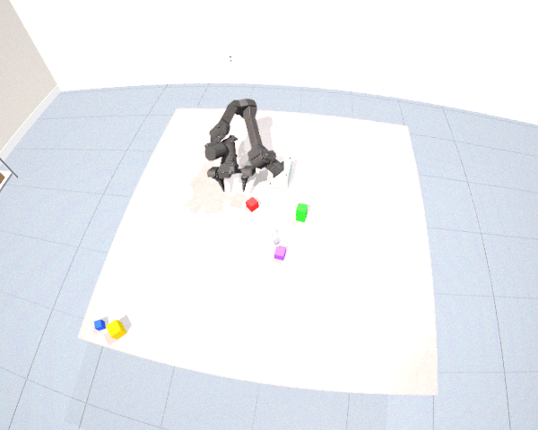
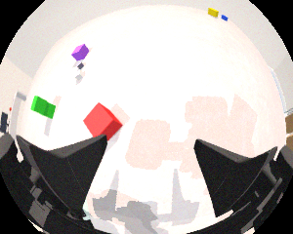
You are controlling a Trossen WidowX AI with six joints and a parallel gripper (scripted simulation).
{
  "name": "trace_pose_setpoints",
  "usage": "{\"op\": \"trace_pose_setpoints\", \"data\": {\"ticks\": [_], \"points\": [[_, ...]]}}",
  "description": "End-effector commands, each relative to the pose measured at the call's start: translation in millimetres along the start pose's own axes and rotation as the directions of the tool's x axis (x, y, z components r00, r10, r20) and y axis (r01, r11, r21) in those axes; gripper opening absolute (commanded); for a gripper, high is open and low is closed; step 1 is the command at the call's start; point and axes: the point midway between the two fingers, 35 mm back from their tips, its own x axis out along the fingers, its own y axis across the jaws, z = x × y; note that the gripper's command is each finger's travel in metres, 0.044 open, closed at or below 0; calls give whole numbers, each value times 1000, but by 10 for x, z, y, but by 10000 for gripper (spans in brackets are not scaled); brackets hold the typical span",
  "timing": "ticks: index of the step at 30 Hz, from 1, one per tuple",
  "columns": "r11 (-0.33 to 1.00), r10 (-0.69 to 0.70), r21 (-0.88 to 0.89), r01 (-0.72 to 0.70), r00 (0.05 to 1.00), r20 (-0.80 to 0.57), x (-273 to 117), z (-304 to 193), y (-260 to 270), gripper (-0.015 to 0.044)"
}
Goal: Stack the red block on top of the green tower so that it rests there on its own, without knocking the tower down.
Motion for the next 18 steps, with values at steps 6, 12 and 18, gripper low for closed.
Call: {"op": "trace_pose_setpoints", "data": {"ticks": [6,12,18], "points": [[996,42,84,-36,997,-67,9,53,82,440],[981,75,191,-44,984,-159,15,127,194,440],[959,81,285,-7,965,-249,12,205,309,440]]}}
